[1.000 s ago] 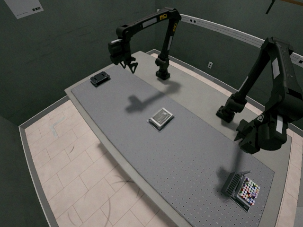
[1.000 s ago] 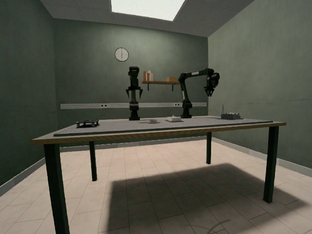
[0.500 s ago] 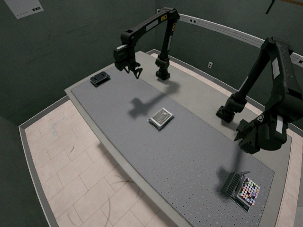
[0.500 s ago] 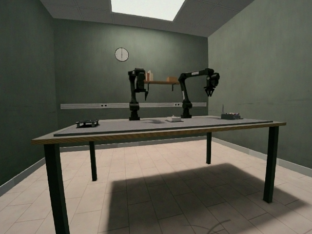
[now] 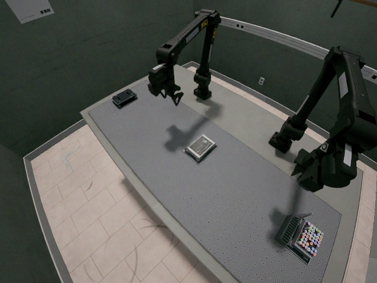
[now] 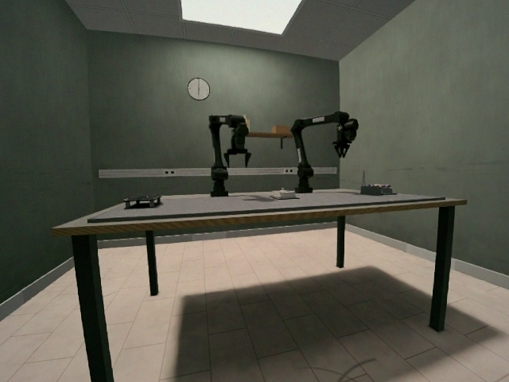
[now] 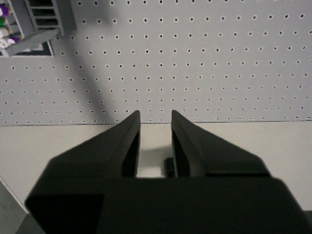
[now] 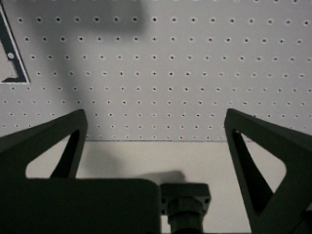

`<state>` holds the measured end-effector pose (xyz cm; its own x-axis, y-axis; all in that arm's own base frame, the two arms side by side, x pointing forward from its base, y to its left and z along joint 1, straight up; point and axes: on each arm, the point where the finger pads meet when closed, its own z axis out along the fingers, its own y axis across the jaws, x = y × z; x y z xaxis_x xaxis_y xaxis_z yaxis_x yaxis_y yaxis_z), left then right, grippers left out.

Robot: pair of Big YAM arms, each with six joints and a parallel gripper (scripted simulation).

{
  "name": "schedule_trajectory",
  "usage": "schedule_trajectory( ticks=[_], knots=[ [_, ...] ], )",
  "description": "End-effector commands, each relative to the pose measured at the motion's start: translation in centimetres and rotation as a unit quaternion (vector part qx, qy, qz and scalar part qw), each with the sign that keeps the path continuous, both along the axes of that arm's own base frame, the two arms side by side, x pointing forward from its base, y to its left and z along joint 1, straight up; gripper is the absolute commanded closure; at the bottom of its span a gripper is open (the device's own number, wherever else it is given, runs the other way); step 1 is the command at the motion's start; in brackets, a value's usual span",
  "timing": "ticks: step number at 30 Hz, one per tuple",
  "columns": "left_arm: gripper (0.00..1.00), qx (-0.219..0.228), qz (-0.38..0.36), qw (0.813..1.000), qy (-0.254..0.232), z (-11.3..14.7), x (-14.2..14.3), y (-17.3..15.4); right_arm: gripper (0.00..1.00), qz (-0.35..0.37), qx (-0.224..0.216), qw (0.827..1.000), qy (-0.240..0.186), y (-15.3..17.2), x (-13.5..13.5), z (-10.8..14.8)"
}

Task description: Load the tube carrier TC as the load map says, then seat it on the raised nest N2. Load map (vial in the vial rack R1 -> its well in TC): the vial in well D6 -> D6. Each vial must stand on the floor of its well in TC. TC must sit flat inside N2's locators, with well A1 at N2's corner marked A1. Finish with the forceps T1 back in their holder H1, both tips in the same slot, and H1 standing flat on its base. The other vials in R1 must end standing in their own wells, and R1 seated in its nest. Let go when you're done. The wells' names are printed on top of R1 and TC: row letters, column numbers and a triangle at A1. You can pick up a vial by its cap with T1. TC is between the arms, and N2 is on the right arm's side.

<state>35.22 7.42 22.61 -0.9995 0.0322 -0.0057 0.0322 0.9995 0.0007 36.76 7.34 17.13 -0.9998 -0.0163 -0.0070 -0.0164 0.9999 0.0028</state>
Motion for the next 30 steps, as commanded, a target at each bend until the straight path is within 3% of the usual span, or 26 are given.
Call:
schedule_trajectory(
  ticks=[1, 6, 15, 30],
  knots=[
    [0.76, 0.003, 0.008, 1.000, -0.015, 1.2, 0.8, 0.2, 0.00, -0.009, -0.002, 1.000, 0.003, 1.5, 0.2, -1.1],
    [0.76, 0.003, 0.008, 1.000, -0.015, 1.2, 0.8, 0.2, 0.00, -0.009, -0.002, 1.000, 0.002, 3.4, 0.5, -1.7],
    [0.76, 0.003, 0.008, 1.000, -0.015, 1.2, 0.8, 0.2, 0.00, -0.009, 0.008, 1.000, -0.025, 6.7, 2.6, -0.7],
    [0.76, 0.003, 0.008, 1.000, -0.015, 1.2, 0.8, 0.2, 0.00, -0.009, 0.011, 1.000, -0.023, 11.8, 3.0, -2.8]
  ],
)
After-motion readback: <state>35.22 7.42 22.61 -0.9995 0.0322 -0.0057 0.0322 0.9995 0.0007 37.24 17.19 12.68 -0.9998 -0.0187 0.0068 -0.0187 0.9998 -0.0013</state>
